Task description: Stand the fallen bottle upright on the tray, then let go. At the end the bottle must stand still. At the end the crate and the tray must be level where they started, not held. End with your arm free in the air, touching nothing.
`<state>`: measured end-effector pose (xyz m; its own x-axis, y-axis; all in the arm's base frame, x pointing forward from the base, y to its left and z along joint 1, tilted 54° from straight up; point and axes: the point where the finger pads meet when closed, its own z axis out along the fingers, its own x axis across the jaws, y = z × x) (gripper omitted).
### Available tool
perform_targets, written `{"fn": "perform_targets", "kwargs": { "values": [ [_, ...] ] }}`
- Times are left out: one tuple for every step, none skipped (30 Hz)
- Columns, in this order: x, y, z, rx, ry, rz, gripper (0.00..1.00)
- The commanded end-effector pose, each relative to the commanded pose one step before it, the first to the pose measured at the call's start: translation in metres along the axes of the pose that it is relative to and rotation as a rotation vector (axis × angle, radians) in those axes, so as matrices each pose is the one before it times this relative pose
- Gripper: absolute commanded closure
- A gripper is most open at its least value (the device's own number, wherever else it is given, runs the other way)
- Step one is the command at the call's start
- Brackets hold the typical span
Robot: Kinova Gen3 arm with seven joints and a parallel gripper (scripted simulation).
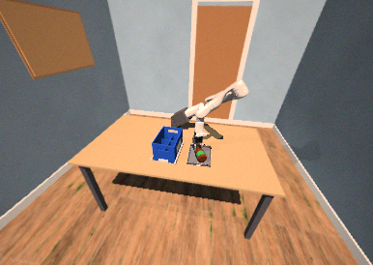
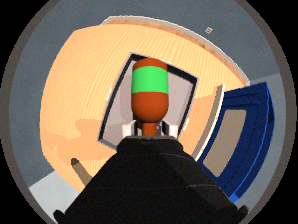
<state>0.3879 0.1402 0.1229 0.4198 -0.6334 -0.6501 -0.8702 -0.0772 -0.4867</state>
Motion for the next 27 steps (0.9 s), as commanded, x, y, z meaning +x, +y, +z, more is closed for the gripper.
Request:
{"fn": "perform_targets", "kwargs": {
  "values": [
    [-0.0003,0.00109,0.00231,-0.00247,-0.00232,0.00155,0.0],
    [0.0,0.0,0.00051,0.0,0.0,0.0,0.0],
    [0.0,0.0,0.00045,0.0,0.0,0.0,0.0],
    [0.0,0.0,0.00039,0.0,0.0,0.0,0.0],
    [0.0,0.0,0.0,0.0,0.0,0.0,0.0],
    [0.0,0.0,0.0,0.0,0.0,0.0,0.0],
    [0.0,0.0,0.00033,0.0,0.0,0.0,0.0],
    [0.0,0.0,0.00028,0.0,0.0,0.0,0.0],
    [0.0,0.0,0.00022,0.0,0.0,0.0,0.0],
    [0.0,0.0,0.00018,0.0,0.0,0.0,0.0],
    [0.0,0.0,0.00013,0.0,0.0,0.0,0.0],
    [0.0,0.0,0.00009,0.0,0.0,0.0,0.0],
    [0.0,0.0,0.00006,0.0,0.0,0.0,0.0],
    [0.0,0.0,0.00003,0.0,0.0,0.0,0.0],
    [0.0,0.0,0.00001,0.0,0.0,0.0,0.0],
    [0.0,0.0,0.0,0.0,0.0,0.0,0.0],
    [0.0,0.0,0.0,0.0,0.0,0.0,0.0],
    [0.0,0.0,0.0,0.0,0.0,0.0,0.0],
    [0.0,0.0,0.0,0.0,0.0,0.0,0.0],
    [0.0,0.0,0.0,0.0,0.0,0.0,0.0],
    [0.0,0.0,0.0,0.0,0.0,0.0,0.0],
    [0.0,0.0,0.0,0.0,0.0,0.0,0.0],
    [0.0,0.0,0.0,0.0,0.0,0.0,0.0],
    [0.0,0.0,0.0,0.0,0.0,0.0,0.0],
    [0.0,0.0,0.0,0.0,0.0,0.0,0.0],
    [0.0,0.0,0.0,0.0,0.0,0.0,0.0],
    [0.0,0.0,0.0,0.0,0.0,0.0,0.0]
  ]
}}
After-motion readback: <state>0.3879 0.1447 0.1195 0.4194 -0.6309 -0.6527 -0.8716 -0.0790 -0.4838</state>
